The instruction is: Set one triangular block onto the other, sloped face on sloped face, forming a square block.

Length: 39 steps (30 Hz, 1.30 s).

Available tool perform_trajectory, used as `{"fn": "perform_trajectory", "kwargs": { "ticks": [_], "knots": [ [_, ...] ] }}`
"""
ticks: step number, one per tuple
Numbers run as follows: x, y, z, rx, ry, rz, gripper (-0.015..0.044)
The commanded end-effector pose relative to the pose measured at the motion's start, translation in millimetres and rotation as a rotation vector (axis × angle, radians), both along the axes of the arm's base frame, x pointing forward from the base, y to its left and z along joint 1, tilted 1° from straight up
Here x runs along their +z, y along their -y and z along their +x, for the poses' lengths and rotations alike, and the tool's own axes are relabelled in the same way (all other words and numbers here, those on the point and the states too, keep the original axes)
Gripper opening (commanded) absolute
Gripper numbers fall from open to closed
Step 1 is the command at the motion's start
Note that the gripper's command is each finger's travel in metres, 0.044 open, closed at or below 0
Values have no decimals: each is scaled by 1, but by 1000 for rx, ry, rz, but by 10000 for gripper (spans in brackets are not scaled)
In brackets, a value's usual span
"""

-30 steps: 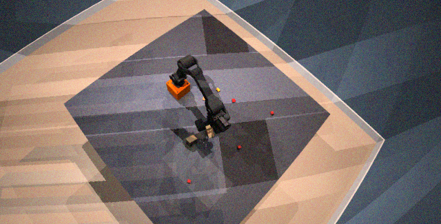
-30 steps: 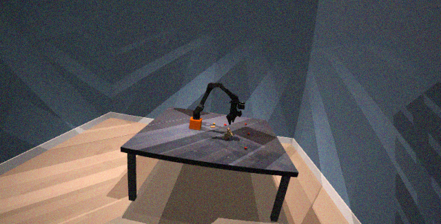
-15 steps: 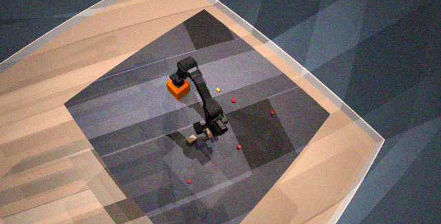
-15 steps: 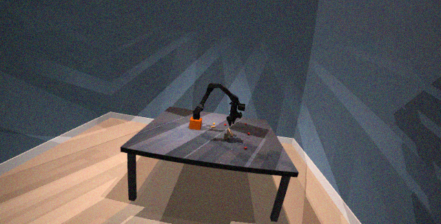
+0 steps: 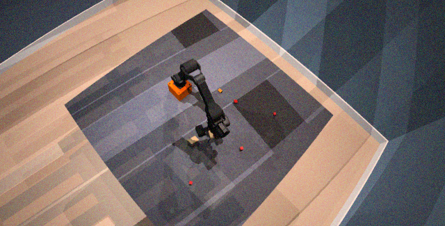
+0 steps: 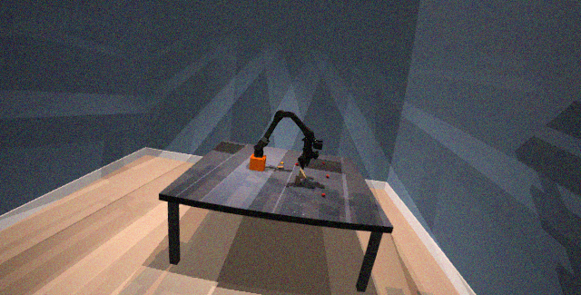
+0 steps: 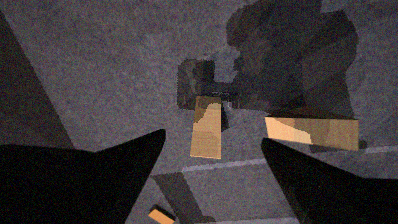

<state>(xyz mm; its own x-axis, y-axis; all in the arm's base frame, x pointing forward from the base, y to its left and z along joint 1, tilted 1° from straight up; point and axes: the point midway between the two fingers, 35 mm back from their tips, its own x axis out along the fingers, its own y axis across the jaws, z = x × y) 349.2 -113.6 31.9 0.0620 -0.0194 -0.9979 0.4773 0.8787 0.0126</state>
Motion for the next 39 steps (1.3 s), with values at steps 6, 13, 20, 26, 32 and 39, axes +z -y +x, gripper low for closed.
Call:
{"fn": "perform_trajectory", "kwargs": {
  "ticks": [6,13,20,26,32,39],
  "knots": [
    [-22,-3,-2,-1,-17,7,440],
    [-33,-4,-2,-1,-17,7,440],
    [-45,-5,-3,-1,-17,8,440],
    [-54,-6,-4,-1,-17,8,440],
    [-64,-8,-5,-1,-17,8,440],
    [-71,-9,-6,-1,-17,8,440]
  ]
}}
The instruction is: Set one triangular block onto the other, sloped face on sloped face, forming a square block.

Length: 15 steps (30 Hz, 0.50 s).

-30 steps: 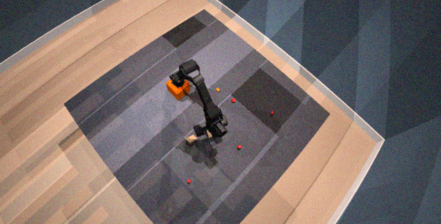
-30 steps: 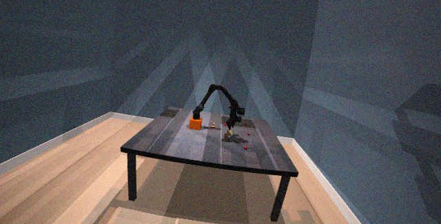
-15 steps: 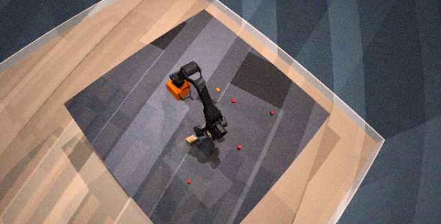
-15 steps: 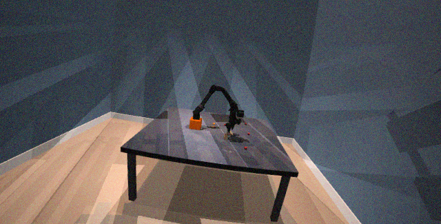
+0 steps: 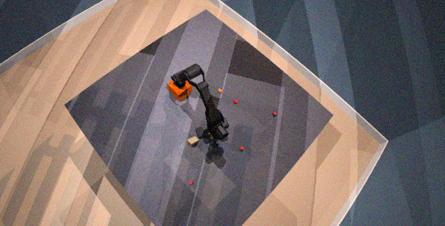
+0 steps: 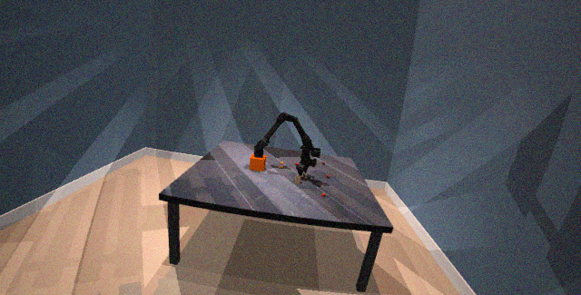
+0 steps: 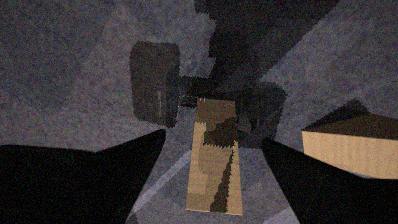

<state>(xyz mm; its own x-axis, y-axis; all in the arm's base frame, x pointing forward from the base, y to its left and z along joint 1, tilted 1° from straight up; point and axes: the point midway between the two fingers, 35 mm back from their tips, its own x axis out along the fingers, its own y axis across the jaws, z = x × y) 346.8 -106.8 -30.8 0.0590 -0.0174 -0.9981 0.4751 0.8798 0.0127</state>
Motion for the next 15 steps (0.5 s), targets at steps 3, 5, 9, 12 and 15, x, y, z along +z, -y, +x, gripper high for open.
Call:
{"fn": "perform_trajectory", "kwargs": {
  "ticks": [3,5,9,12,15],
  "knots": [
    [-8,-2,-4,-3,-14,6,414],
    [-8,-2,-4,-3,-14,6,361],
    [-8,-2,-4,-3,-14,6,256],
    [-8,-2,-4,-3,-14,6,177],
    [-8,-2,-4,-3,-14,6,118]
  ]
}}
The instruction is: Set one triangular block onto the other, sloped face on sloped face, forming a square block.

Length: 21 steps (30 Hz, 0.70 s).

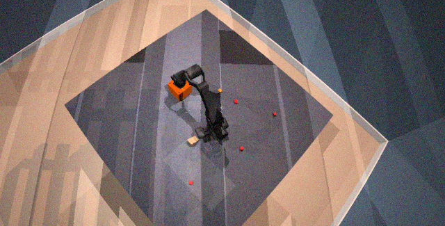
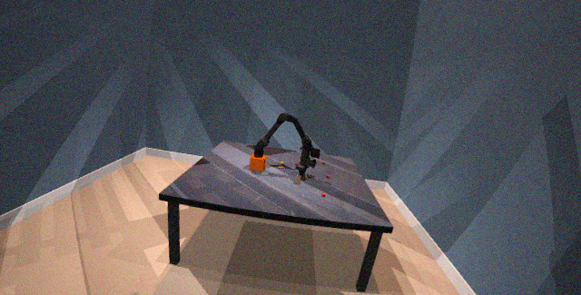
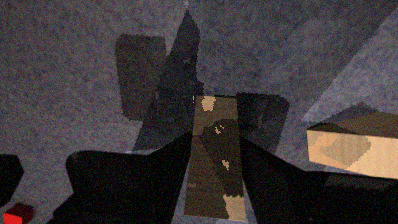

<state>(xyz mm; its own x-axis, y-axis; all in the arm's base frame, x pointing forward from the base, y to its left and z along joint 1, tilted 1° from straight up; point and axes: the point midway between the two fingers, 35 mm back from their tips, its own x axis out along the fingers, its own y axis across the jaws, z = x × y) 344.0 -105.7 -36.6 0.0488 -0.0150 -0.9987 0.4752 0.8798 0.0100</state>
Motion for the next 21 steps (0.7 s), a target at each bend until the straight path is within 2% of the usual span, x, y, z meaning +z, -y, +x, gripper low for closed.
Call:
{"fn": "perform_trajectory", "kwargs": {
  "ticks": [1,5,8,9,16,21],
  "knots": [
    [-2,-1,-1,-3,-4,4,112],
    [-2,-1,-1,-3,-4,4,85],
    [-2,-1,-1,-3,-4,4,6],
    [-2,-1,-1,-3,-4,4,0],
    [27,-1,-1,0,0,2,0],
    [30,-1,-1,0,0,2,0]
  ]
}}
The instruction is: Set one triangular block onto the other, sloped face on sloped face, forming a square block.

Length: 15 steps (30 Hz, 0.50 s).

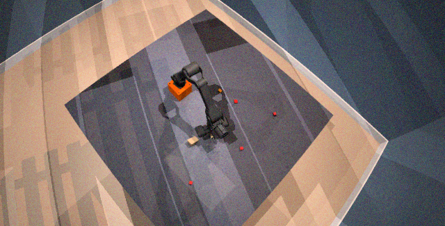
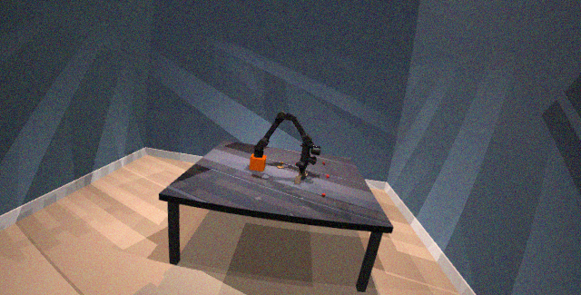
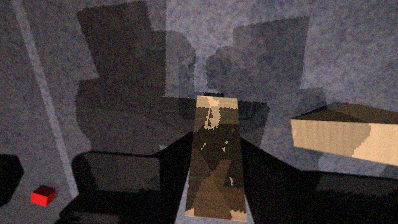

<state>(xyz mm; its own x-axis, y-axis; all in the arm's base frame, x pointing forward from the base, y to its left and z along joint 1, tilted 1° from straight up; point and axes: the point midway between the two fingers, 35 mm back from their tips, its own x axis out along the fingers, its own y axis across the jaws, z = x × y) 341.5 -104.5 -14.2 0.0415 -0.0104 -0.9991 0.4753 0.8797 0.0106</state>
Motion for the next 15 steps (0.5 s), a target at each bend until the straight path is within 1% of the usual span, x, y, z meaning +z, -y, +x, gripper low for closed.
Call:
{"fn": "perform_trajectory", "kwargs": {
  "ticks": [1,9,15],
  "knots": [
    [7,0,1,0,8,-2,0],
    [6,0,1,23,5,-2,0],
    [5,0,1,169,2,-7,0]
  ]
}}
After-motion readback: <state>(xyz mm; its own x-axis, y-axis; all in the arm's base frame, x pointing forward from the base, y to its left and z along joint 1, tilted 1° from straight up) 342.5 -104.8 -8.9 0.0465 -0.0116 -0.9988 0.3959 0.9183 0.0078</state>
